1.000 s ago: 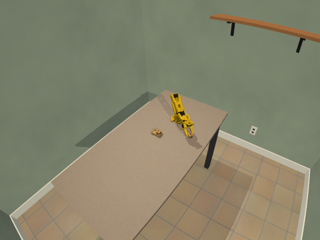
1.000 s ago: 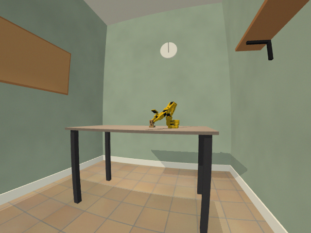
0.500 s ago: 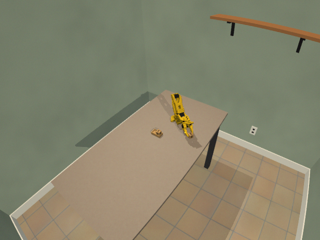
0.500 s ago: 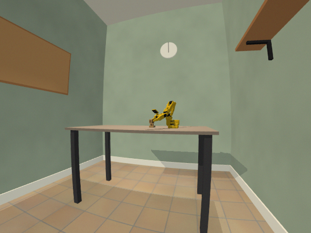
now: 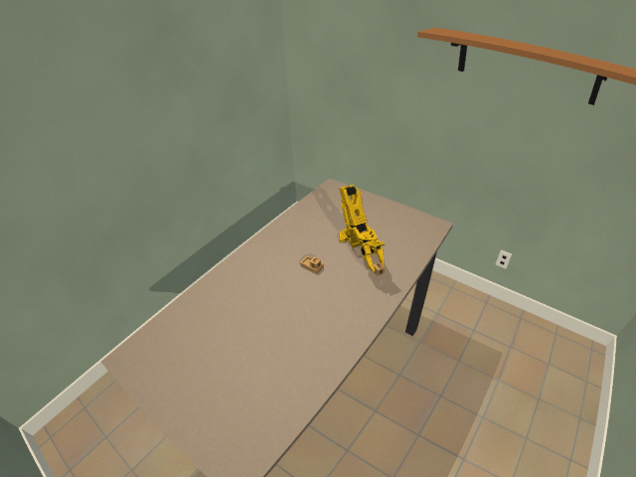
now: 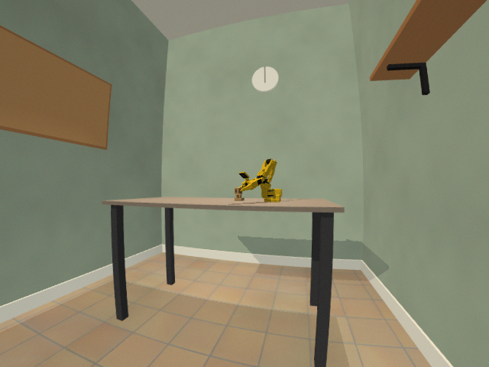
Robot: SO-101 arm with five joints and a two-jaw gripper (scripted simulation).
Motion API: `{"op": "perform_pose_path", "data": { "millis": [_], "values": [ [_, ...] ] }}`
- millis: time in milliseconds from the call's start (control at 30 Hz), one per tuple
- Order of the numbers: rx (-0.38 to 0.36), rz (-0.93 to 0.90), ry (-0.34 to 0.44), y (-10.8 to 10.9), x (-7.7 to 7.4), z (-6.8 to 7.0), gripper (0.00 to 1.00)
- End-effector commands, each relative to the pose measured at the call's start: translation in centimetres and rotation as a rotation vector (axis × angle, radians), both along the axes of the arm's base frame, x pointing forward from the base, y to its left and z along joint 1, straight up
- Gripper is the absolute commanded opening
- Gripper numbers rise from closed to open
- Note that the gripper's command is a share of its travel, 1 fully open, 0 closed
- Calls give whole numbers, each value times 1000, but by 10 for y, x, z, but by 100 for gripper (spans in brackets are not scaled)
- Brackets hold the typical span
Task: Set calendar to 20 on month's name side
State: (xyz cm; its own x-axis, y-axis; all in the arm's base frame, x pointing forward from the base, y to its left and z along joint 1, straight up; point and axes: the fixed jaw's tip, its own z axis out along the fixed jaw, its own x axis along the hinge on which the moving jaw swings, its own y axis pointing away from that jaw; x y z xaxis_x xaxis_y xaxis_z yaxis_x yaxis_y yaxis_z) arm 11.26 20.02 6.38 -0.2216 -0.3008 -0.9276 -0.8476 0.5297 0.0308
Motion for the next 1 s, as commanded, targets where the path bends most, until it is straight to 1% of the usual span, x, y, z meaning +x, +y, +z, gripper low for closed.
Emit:
{"op": "perform_pose_path", "data": {
  "millis": [0,67,100,700,967],
  "values": [
    [18,-8,-22,0,3,5,0],
    [18,-8,-22,0,3,5,0],
    [2,-25,-37,-5,7,1,0],
    [2,-25,-37,-5,7,1,0],
    [2,-25,-37,-5,7,-4,0]
  ]
}}
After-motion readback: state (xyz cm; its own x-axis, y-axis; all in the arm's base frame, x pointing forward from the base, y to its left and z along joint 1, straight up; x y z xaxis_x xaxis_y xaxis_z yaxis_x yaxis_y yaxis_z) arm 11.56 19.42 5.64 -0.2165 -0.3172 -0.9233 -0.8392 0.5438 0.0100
